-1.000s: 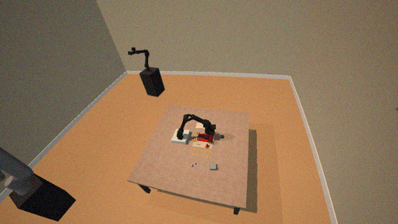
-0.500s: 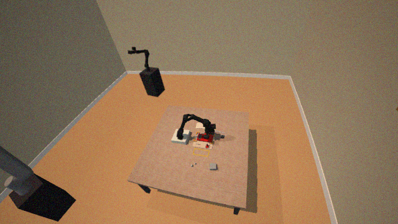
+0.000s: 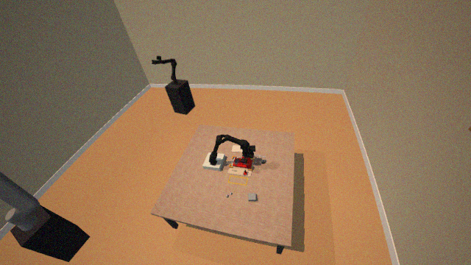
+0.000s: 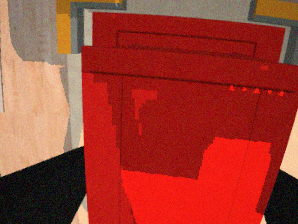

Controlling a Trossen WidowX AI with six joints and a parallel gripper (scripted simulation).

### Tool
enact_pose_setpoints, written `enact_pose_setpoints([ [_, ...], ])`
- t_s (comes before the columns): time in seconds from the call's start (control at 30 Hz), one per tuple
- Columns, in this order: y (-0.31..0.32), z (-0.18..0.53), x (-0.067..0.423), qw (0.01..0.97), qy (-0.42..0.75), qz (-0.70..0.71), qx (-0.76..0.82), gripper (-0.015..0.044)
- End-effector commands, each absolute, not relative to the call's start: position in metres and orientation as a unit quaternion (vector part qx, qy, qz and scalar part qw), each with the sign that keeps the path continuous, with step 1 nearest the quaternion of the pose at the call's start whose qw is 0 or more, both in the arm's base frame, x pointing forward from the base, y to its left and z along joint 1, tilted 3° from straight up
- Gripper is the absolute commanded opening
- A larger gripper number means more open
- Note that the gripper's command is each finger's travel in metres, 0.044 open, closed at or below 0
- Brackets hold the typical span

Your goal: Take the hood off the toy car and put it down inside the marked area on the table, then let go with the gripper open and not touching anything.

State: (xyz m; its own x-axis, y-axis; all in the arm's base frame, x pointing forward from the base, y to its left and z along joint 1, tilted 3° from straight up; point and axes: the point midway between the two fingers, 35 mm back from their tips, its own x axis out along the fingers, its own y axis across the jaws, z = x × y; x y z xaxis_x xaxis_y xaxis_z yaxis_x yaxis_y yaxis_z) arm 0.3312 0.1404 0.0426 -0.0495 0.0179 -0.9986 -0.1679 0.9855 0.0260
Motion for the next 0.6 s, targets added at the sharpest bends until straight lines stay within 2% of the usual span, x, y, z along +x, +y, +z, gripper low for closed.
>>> enact_pose_setpoints([
  [0.0,0.141,0.062,0.335,0.695,0.714,0.071,-0.051,0.0000],
  [0.3,0.138,0.070,0.334,0.691,0.718,0.069,-0.051,0.0000],
  [0.57,0.109,0.071,0.342,0.692,0.717,0.068,-0.052,0.0000],
])
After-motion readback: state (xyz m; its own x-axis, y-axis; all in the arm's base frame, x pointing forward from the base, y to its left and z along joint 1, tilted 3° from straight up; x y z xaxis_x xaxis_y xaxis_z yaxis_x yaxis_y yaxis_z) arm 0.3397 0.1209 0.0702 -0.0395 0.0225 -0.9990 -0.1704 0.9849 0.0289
